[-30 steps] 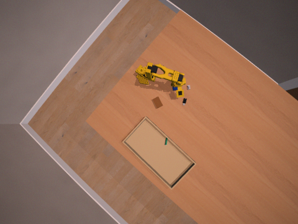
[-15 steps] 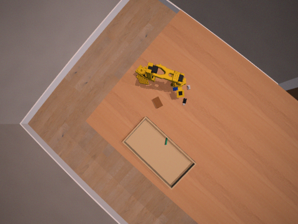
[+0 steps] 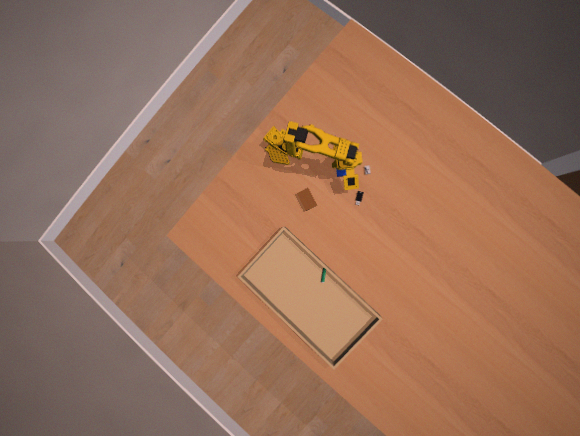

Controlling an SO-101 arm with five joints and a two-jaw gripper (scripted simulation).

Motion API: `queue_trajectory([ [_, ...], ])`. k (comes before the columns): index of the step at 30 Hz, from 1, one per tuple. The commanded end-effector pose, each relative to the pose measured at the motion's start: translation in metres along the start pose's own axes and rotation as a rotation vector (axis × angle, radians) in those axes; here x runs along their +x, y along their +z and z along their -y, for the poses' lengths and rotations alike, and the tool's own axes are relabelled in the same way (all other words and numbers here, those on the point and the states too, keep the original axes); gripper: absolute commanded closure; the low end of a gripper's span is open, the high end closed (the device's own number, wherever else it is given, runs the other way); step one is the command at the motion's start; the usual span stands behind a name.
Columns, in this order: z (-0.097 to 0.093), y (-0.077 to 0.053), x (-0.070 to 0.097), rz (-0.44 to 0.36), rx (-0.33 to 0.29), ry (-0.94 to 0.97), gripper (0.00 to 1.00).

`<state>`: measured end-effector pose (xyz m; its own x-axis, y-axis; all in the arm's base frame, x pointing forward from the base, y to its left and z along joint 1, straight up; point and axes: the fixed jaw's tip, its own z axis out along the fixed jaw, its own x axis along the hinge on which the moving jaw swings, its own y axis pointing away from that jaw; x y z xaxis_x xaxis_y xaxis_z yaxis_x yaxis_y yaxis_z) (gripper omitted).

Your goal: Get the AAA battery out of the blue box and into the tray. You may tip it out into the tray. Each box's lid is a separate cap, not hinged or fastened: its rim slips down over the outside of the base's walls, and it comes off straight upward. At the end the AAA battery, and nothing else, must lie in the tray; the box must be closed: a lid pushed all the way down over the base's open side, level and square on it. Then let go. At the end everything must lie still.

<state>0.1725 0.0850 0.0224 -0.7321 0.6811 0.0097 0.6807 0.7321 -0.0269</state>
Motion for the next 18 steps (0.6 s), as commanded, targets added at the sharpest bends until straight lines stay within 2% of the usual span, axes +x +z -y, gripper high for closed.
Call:
queue_trajectory([
  [1,-0.005,-0.006,0.0,0.01,-0.027,-0.001,0.71],
  [8,-0.006,-0.012,0.0,0.01,-0.027,0.0,0.71],
  [18,-0.006,-0.028,-0.001,0.01,-0.027,0.002,0.71],
])
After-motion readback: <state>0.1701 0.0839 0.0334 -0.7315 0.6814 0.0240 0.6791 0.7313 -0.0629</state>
